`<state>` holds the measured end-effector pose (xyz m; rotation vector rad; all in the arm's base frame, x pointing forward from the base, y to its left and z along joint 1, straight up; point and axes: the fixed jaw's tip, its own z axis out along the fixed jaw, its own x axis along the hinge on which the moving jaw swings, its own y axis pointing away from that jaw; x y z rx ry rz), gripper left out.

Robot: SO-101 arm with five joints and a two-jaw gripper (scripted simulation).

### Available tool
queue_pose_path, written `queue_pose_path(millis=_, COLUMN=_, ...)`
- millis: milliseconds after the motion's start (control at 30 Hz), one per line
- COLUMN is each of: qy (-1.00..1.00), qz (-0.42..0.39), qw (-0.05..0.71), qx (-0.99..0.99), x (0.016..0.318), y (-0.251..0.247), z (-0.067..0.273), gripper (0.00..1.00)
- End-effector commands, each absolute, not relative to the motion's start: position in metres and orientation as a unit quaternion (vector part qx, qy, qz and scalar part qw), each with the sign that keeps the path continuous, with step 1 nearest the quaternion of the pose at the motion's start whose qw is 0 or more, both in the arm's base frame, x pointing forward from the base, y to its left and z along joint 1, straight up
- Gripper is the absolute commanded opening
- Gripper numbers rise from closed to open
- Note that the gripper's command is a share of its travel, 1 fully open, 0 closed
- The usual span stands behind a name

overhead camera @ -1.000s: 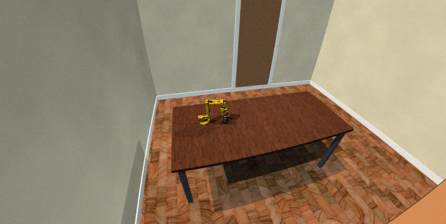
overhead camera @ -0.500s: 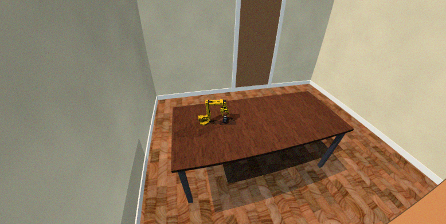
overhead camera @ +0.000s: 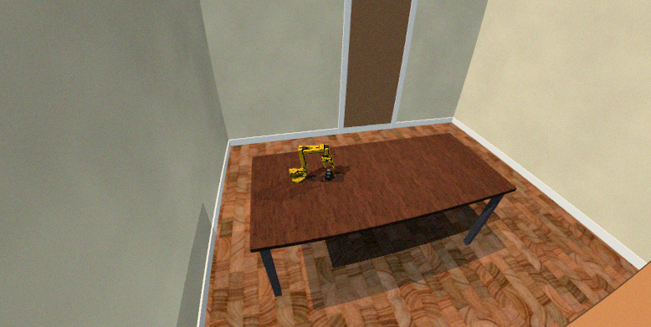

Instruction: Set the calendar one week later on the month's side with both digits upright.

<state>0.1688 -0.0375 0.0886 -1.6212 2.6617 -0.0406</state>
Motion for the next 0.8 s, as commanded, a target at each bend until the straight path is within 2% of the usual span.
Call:
queue_pose_path(millis=0, qy=0.867, qz=-0.029, qw=0.033, qx=-0.496, x=0.168, y=-0.033, z=0.098, gripper=0.36)
queue_pose_path(millis=767, qy=0.975, qz=-0.039, qw=0.148, qx=-0.158, x=0.148, y=-0.007, z=0.123, gripper=0.36)
